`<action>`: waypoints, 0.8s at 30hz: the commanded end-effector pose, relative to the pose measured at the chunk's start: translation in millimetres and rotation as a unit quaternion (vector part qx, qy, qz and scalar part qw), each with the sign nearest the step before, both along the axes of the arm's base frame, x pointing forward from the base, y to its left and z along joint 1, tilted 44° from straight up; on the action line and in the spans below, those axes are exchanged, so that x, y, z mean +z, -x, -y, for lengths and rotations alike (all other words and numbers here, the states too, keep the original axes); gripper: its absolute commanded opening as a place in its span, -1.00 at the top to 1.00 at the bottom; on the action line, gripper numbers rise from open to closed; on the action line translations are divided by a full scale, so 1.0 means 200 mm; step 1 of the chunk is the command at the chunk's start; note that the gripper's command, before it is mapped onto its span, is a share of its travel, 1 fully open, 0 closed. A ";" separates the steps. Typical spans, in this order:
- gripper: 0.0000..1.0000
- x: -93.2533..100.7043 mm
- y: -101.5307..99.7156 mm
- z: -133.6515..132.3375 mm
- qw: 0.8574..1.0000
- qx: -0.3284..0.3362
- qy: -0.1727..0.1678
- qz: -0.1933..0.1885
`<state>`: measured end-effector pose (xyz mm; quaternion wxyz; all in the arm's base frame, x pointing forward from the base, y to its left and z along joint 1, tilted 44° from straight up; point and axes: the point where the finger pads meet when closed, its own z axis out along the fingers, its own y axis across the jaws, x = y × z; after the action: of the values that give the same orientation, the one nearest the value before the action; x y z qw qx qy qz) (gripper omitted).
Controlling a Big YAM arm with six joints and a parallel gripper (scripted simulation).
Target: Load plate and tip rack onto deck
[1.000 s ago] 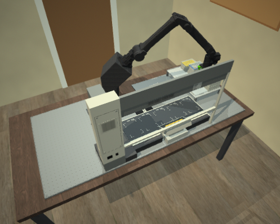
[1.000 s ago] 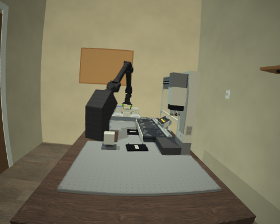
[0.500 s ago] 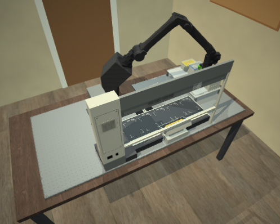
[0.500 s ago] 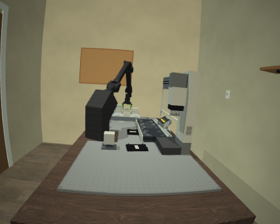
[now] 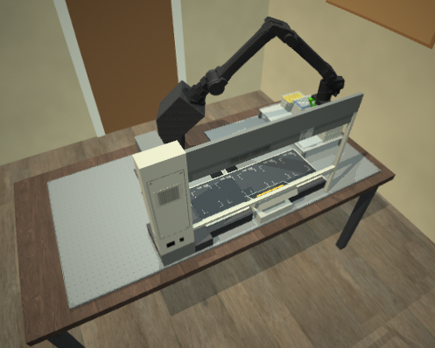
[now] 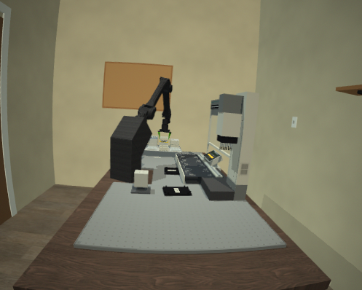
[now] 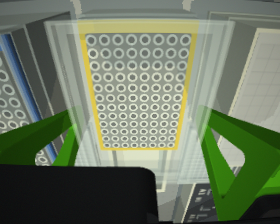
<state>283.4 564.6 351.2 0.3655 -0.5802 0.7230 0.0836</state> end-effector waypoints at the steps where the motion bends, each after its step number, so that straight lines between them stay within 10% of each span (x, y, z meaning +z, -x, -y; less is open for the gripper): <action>1: 1.00 0.17 0.06 0.06 1.000 0.000 -0.022 0.006; 24: 1.00 0.39 0.15 0.13 0.999 0.003 -0.038 0.012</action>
<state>268.8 544.5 374.2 0.3629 -0.5804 0.7244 0.0817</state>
